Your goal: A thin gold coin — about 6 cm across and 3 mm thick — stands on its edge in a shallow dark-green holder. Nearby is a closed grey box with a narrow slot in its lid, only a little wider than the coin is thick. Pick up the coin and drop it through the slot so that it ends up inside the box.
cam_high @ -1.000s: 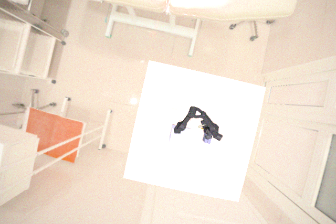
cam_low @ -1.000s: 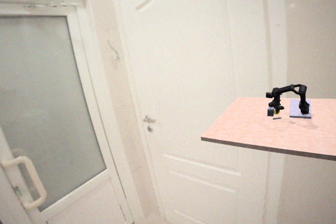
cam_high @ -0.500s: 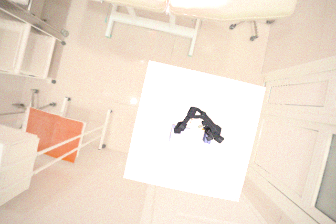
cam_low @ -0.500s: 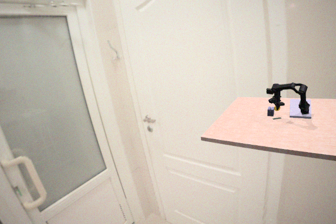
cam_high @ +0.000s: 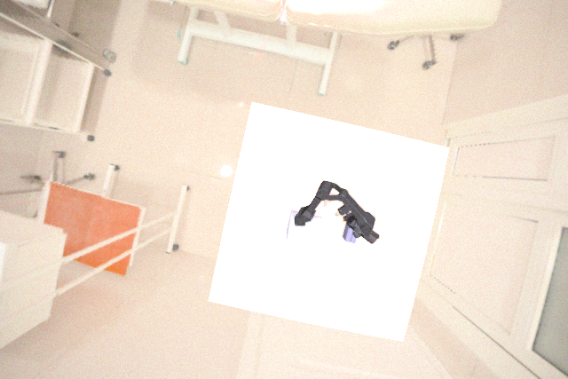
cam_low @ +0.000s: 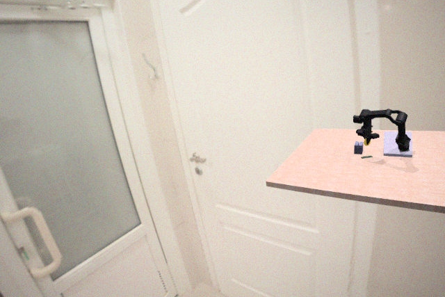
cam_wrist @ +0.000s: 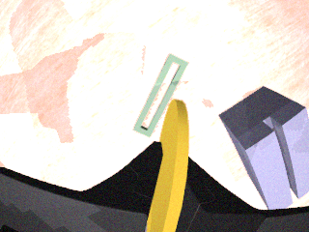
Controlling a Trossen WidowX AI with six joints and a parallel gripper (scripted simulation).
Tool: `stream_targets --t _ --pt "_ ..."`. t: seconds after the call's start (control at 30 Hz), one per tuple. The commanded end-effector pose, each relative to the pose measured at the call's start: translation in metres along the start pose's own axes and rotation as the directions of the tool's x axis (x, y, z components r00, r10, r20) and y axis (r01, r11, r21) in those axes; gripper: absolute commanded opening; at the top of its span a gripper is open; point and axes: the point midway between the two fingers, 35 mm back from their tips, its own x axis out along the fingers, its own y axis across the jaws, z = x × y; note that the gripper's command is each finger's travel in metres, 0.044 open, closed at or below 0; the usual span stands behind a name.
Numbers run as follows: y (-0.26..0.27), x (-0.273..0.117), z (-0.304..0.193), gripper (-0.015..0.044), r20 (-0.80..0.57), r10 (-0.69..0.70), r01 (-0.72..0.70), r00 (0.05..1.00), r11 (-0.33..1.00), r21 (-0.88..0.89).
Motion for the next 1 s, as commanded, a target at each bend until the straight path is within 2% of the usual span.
stream_targets --t 0.0,0.27,0.53,0.97 --pt "-0.0004 -0.0007 -0.0008 0.0000 -0.003 0.000 0.000 1.000 0.988 -0.154" --pt "-0.0010 -0.0010 -0.0016 0.0000 -0.003 0.000 -0.001 1.000 0.909 -0.417" --pt "-0.0017 -0.0012 -0.0024 0.0000 -0.003 0.000 -0.002 1.000 0.762 -0.648" --pt "-0.0078 -0.0019 -0.0024 0.0000 -0.003 -0.001 -0.002 1.000 0.727 -0.687"
